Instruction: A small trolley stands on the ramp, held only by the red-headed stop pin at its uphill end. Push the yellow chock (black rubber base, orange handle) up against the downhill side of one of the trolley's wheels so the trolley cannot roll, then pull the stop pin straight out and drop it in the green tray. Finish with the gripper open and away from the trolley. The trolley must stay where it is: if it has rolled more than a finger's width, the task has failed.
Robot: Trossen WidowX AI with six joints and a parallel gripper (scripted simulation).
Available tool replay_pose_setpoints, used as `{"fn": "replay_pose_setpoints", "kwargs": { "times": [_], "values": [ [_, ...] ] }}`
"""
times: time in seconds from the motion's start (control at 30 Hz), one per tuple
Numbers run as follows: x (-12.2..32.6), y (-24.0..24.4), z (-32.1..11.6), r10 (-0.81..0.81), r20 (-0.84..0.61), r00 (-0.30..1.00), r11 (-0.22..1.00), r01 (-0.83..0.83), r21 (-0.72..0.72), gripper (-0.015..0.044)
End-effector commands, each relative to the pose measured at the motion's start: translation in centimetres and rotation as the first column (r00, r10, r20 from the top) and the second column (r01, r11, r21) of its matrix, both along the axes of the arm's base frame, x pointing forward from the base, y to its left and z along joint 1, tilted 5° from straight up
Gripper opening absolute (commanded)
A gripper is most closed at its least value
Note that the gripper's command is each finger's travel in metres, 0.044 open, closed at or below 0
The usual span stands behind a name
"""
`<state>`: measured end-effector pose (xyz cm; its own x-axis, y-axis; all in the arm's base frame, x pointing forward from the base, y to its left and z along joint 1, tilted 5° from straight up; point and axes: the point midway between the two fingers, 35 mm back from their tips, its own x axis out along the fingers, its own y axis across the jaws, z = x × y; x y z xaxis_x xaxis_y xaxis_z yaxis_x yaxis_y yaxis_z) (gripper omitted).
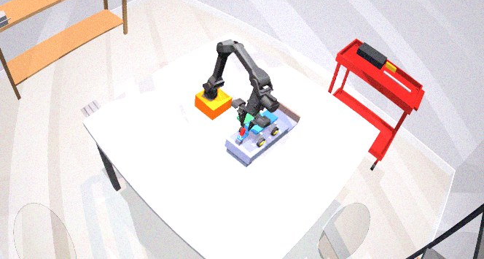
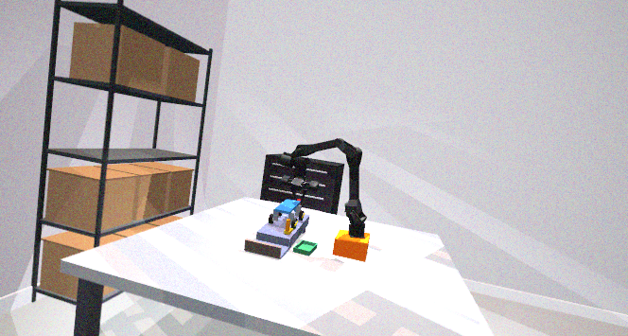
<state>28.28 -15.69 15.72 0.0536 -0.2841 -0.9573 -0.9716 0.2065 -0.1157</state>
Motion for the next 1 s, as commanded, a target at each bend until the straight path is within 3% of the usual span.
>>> {"fn": "replay_pose_setpoints", "kwargs": {
  "times": [0.0,0.97],
  "values": [
    [-0.2,-0.1,-0.7,0.003,-0.01,1.0,1.0,-0.003,0.002,0.019],
    [0.1,-1.0,-3.1,0.003,-0.01,1.0,1.0,-0.003,0.002,0.019]
  ]
}}
